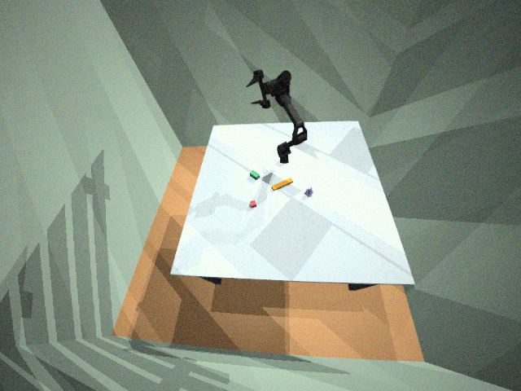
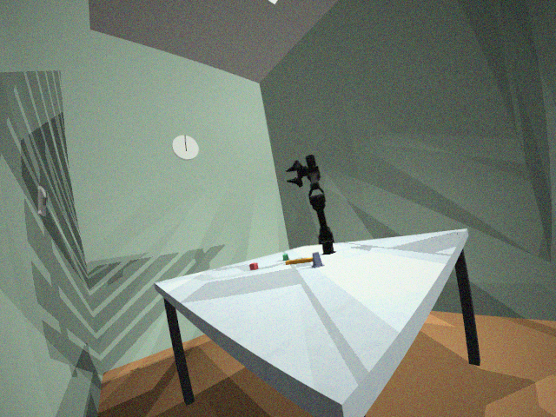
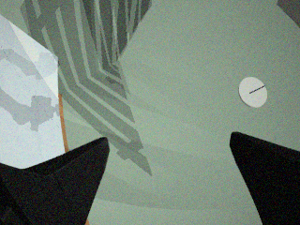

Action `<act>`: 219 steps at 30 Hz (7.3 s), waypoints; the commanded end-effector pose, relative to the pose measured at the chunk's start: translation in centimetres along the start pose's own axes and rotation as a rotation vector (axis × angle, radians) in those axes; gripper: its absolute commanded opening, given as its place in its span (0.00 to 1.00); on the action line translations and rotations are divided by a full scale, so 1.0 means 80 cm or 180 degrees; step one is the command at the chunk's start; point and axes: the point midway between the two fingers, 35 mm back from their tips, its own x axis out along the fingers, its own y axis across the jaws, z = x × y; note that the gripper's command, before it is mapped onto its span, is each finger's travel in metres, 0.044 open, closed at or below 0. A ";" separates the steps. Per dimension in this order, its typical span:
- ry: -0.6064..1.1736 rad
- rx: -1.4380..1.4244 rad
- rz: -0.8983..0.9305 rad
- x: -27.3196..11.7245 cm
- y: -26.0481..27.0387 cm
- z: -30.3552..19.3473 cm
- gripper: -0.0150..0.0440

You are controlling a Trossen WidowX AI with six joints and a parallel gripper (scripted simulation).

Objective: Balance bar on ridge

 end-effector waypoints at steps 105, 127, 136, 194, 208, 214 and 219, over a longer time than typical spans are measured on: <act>0.1259 0.5359 0.2498 0.243 0.348 0.053 0.79; 0.2817 0.5089 0.3056 0.186 0.486 0.101 0.79; 0.3407 0.4738 0.3122 0.148 0.532 0.112 0.79; 0.4510 0.3267 0.2769 0.028 0.686 0.079 0.79; 0.4510 0.3267 0.2769 0.028 0.695 0.076 0.79; 0.4508 0.3252 0.2791 0.027 0.694 0.076 0.74; 0.4508 0.3252 0.2791 0.027 0.694 0.076 0.52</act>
